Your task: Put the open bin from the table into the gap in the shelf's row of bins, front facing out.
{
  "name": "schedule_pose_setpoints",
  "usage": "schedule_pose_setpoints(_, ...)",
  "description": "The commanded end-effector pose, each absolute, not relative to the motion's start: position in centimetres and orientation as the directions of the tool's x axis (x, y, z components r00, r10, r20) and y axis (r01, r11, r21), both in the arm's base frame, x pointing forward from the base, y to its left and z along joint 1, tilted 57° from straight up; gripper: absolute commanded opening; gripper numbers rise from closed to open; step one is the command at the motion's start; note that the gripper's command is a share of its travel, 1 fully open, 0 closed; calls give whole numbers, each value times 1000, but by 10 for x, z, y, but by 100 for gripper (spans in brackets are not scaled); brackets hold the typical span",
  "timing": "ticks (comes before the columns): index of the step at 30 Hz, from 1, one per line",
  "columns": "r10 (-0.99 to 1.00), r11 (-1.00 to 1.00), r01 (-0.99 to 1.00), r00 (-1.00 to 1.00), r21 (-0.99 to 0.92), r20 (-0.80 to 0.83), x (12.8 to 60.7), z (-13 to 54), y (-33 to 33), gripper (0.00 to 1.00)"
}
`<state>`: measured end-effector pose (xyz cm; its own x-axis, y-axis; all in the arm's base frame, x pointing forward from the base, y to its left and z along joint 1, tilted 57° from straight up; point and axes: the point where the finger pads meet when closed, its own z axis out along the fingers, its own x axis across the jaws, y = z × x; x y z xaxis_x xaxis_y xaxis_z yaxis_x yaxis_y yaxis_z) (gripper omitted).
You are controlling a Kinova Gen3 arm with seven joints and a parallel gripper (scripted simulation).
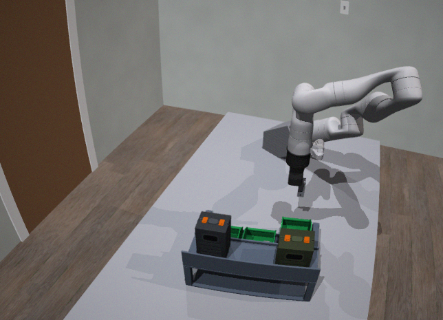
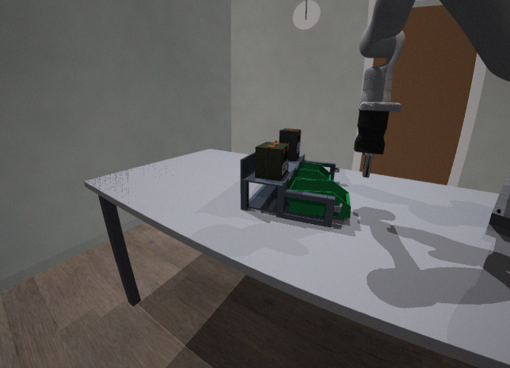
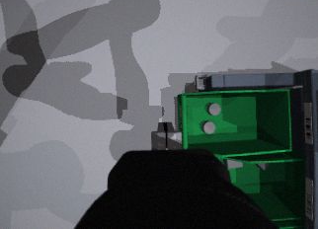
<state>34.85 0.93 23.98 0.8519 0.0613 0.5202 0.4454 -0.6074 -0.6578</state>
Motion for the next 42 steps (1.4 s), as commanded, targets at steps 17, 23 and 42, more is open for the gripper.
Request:
schedule_pose_setpoints(17,60,-608,445,852,-657,521,349,240,9,0)
schedule_pose_setpoints(23,60,-608,445,852,-657,521,349,240,9,0)
schedule_pose_setpoints(42,64,-610,444,853,-656,518,351,236,15,0)
